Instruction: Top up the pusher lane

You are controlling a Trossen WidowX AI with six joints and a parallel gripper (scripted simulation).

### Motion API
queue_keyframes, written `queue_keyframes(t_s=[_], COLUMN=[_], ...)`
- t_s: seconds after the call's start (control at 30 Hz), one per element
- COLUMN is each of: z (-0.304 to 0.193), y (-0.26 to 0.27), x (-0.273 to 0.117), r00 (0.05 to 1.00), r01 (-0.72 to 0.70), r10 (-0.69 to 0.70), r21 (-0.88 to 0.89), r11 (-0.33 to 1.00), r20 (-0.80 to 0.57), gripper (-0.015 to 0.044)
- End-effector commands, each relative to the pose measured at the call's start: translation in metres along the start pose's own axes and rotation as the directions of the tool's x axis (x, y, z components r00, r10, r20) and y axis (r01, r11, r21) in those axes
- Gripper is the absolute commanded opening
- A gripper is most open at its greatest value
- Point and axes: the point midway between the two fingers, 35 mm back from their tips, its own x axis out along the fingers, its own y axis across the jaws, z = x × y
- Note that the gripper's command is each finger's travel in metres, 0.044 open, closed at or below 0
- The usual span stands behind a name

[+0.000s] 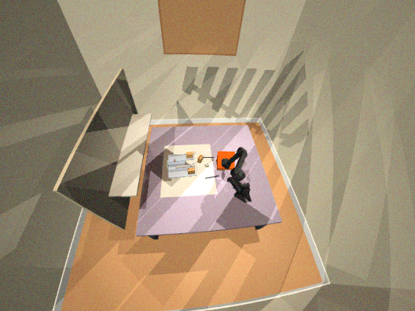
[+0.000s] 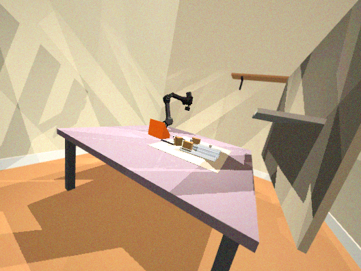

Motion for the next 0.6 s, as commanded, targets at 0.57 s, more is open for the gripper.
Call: queue_keyframes(t_s=[0.57], z=[-0.21], y=[0.231], x=[-0.176], r00=[0.52], r01=[0.08], r10=[0.605], r21=[0.739], r11=[0.669], r20=[-0.603], gripper=[0.044])
